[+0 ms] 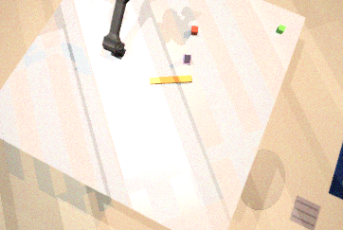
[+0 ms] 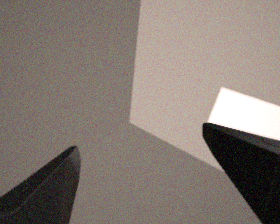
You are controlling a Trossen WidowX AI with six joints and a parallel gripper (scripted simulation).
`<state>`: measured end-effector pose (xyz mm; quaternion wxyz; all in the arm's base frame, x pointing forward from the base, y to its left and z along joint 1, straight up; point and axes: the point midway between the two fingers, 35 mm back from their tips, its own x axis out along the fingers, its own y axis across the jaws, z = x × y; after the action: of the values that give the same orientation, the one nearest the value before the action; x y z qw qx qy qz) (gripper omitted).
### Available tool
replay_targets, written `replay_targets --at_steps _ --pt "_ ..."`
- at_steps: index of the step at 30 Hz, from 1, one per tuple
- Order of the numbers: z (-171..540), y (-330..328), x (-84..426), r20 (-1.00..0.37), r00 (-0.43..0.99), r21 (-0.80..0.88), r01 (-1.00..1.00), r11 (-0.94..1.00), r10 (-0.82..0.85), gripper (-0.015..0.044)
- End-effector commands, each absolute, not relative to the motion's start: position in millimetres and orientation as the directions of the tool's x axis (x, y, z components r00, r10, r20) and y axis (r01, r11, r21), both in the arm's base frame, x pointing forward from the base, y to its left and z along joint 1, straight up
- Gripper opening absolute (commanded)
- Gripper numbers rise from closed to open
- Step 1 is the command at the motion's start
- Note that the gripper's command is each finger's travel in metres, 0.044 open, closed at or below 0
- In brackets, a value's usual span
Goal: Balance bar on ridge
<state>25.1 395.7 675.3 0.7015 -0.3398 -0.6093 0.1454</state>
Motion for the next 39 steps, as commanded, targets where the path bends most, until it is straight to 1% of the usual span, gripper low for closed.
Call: replay_targets --at_steps 1,3,4,12,19,25,30,39 --pt "677 394 25 0.760 0.214 -0.649 0.211 0.731 0.613 0.0374" --pt "687 377 20 0.792 0.207 -0.609 0.218 0.762 0.574 0.0321" --pt "695 364 17 0.815 0.201 -0.579 0.223 0.784 0.544 0.0315" --pt "743 260 -8 0.934 0.163 -0.351 0.248 0.903 0.318 0.0315" --pt "769 160 -12 0.980 0.176 -0.138 0.261 0.955 0.094 0.0315" --pt "773 76 3 0.970 0.225 0.021 0.309 0.951 -0.094 0.0315" --pt "768 10 24 0.927 0.288 0.139 0.327 0.935 -0.239 0.0315" --pt "747 -62 66 0.831 0.416 0.245 0.324 0.914 -0.370 0.0315"
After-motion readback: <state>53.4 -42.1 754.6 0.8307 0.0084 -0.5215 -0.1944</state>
